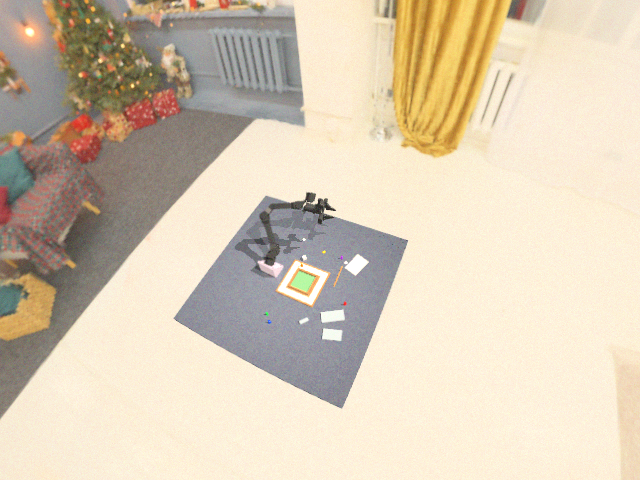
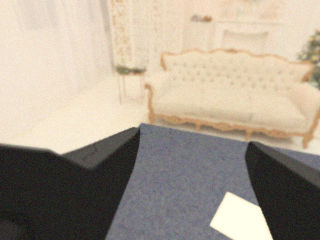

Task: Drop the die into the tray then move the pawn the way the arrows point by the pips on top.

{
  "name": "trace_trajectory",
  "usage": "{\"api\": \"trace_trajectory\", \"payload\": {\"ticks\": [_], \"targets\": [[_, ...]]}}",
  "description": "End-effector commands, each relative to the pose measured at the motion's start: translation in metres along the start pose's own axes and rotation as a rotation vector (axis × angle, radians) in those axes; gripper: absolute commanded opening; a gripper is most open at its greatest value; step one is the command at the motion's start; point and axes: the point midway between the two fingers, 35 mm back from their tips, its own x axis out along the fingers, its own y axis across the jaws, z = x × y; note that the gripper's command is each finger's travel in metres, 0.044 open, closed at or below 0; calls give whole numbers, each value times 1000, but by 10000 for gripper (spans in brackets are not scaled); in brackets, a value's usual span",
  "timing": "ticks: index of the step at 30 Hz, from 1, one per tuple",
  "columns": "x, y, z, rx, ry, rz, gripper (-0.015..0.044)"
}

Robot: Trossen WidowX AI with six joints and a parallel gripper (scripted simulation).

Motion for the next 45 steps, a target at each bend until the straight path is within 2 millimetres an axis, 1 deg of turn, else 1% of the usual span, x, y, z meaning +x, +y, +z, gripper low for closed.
{"api": "trace_trajectory", "payload": {"ticks": [1, 5, 7, 10, 13, 15, 18, 20, 21, 23, 28, 29, 31, 34, 38, 45], "targets": [[13, -43, -46, -18, 193, -105, 275], [10, -87, -93, 2, 401, -211, 275], [4, -109, -117, 28, 513, -267, 275], [-12, -140, -151, 89, 679, -350, 275], [-34, -165, -182, 176, 837, -429, 275], [-51, -177, -200, 247, 936, -478, 275], [-86, -193, -229, 415, 1109, -566, 275], [-110, -197, -244, 552, 1212, -621, 275], [-119, -198, -249, 613, 1249, -642, 275], [-126, -198, -253, 664, 1278, -658, 275], [-126, -198, -253, 664, 1278, -658, 275], [-126, -198, -255, 663, 1278, -658, 275], [-124, -199, -267, 664, 1277, -658, 275], [-123, -199, -270, 664, 1277, -657, 275], [-121, -200, -283, 664, 1277, -656, 275], [-120, -201, -291, 664, 1278, -657, 275]]}}
